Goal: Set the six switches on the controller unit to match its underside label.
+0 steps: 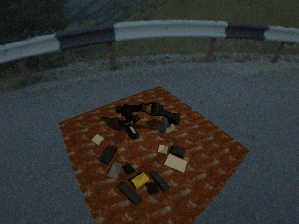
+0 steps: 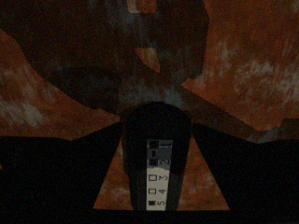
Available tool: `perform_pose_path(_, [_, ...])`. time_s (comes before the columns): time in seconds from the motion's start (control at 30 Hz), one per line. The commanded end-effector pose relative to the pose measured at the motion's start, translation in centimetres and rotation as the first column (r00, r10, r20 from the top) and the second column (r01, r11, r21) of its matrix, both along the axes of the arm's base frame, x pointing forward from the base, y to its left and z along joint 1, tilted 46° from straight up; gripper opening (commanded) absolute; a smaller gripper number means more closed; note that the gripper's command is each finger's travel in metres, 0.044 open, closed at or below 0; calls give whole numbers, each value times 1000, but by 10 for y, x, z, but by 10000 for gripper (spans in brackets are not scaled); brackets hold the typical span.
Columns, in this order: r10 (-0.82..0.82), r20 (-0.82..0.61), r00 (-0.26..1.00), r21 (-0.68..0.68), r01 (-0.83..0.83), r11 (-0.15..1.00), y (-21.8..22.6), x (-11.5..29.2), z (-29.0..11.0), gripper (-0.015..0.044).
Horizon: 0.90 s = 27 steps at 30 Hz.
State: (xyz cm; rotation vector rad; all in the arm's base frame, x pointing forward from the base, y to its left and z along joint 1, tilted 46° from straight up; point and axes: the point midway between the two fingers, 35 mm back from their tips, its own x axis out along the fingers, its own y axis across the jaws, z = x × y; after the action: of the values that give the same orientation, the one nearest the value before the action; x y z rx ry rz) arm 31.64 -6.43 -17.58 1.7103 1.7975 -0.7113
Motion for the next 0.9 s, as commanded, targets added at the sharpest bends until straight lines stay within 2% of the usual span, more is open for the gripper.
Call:
perform_pose_path(0.0, [-4, -4, 1000, 4, 4, 1000, 2, -1, -2, 335])
perform_pose_path(0.87, [-4, -4, 1000, 4, 4, 1000, -4, -1, 7, 335])
